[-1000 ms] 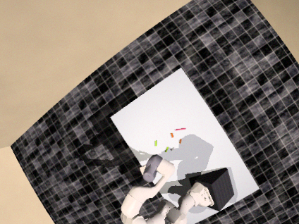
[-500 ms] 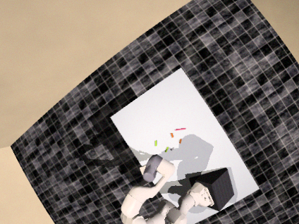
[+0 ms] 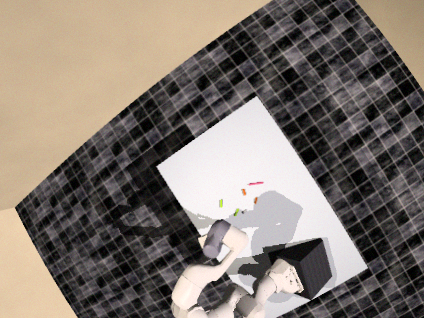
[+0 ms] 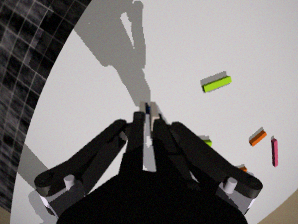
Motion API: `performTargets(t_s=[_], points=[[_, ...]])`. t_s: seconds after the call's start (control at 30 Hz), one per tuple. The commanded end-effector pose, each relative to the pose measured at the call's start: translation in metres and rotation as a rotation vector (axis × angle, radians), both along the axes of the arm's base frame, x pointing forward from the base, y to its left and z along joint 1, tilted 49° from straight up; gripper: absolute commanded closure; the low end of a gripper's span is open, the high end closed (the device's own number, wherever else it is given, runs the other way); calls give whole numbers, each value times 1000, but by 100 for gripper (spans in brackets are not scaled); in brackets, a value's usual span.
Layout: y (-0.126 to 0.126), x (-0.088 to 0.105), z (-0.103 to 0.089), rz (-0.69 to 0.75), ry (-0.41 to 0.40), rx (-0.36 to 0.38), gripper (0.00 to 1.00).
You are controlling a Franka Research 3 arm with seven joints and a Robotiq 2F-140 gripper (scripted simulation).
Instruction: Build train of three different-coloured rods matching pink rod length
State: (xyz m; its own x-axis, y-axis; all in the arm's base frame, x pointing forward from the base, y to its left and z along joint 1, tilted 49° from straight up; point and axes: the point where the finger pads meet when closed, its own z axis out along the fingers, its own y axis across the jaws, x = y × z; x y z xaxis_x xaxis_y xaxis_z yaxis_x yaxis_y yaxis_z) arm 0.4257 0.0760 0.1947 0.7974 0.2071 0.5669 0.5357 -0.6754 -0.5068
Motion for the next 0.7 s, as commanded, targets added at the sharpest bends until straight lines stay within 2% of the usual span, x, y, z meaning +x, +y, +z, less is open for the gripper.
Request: performTargets(t_s=[0.0,0.67], points=[[1,0,-1,2,-3,-2,97],[3,1,-3,2,-3,-2,97]])
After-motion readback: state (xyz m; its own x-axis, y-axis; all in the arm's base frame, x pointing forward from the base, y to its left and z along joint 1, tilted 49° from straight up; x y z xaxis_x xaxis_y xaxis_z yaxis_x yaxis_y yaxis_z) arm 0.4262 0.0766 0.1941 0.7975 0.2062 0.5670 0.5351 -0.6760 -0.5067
